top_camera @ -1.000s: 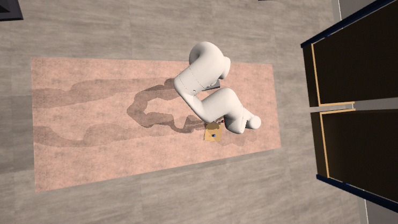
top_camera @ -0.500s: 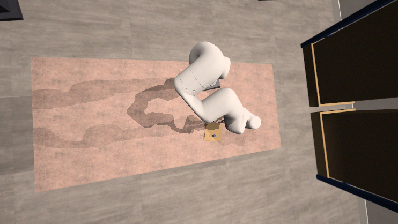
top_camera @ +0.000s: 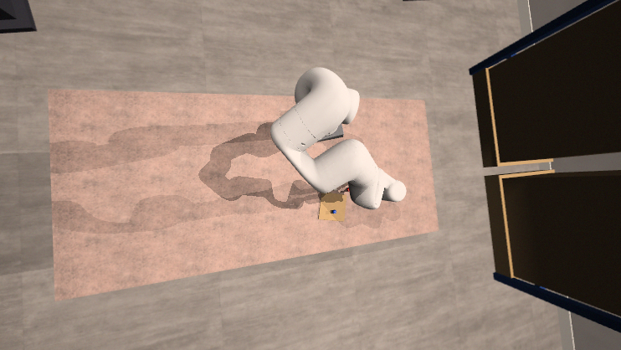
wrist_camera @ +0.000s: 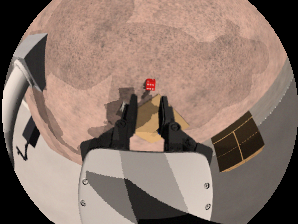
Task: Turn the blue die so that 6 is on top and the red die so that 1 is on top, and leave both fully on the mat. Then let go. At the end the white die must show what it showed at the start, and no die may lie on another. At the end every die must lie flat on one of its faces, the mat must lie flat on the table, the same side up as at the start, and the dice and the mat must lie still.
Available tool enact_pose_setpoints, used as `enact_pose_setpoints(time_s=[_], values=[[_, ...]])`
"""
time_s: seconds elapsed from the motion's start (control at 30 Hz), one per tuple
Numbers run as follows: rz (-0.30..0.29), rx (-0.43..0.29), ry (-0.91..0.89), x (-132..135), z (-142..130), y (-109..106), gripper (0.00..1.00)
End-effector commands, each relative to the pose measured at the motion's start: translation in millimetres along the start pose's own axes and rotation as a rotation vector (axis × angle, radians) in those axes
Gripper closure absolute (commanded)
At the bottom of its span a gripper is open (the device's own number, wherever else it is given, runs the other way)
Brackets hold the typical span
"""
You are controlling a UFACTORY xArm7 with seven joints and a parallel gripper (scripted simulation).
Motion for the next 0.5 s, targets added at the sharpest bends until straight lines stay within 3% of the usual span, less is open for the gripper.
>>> enact_pose_setpoints(time_s=[0.0,0.47], values=[[-0.004,0.000,0.000,1,0,1,0.69],[-0.004,0.000,0.000,1,1,20,0.69]])
Point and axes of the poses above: the point where the finger pads meet when closed, its own y axis out along the fingers, its own x axis across the jaws, z = x × y, the point moved 9 cm from there along -y, back along the fingers, and after that the axes turned 14 degrees about y, right-handed, at the moved point
